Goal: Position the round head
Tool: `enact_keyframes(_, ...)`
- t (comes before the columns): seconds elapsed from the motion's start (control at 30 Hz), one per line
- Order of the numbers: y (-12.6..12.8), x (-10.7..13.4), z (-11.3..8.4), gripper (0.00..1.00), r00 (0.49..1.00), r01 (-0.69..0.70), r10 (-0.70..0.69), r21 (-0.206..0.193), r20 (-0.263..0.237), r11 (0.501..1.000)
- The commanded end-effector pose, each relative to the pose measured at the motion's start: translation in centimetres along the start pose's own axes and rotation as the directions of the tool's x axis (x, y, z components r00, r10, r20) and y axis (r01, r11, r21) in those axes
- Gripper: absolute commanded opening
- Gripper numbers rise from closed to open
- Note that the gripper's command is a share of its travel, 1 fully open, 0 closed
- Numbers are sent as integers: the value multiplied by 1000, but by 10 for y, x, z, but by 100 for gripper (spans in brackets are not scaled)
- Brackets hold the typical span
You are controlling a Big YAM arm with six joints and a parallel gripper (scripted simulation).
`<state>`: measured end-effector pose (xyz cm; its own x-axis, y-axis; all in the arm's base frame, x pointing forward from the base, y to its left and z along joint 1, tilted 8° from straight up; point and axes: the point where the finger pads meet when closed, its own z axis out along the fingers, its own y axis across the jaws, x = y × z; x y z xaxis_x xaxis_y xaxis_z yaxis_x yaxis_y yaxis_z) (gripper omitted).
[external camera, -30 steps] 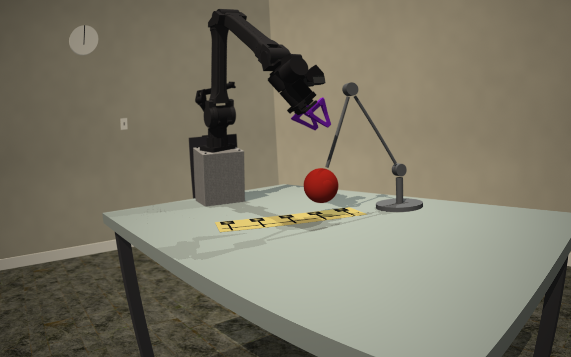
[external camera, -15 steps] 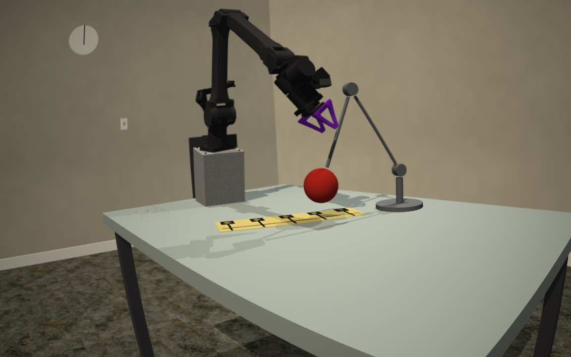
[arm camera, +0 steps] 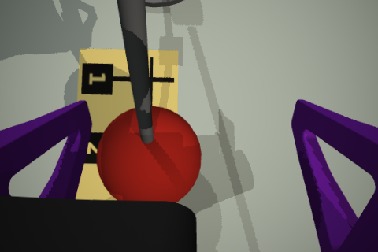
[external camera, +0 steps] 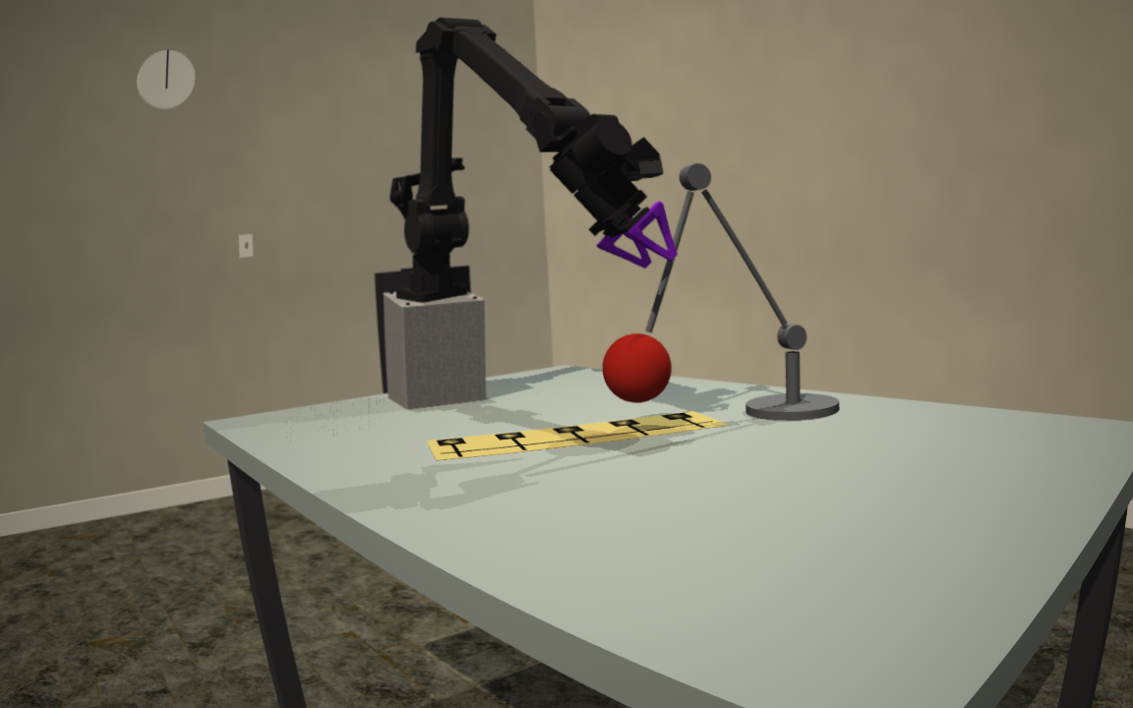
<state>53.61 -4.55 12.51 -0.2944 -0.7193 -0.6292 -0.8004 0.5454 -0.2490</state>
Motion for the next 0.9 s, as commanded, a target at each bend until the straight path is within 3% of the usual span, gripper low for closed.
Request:
enact_keyframes(0.0,12,9,18,100,1000,-21,20,-33,-7,999)
enact_keyframes(0.87,22,18,34,100,999,-50,49,-59,-14,997)
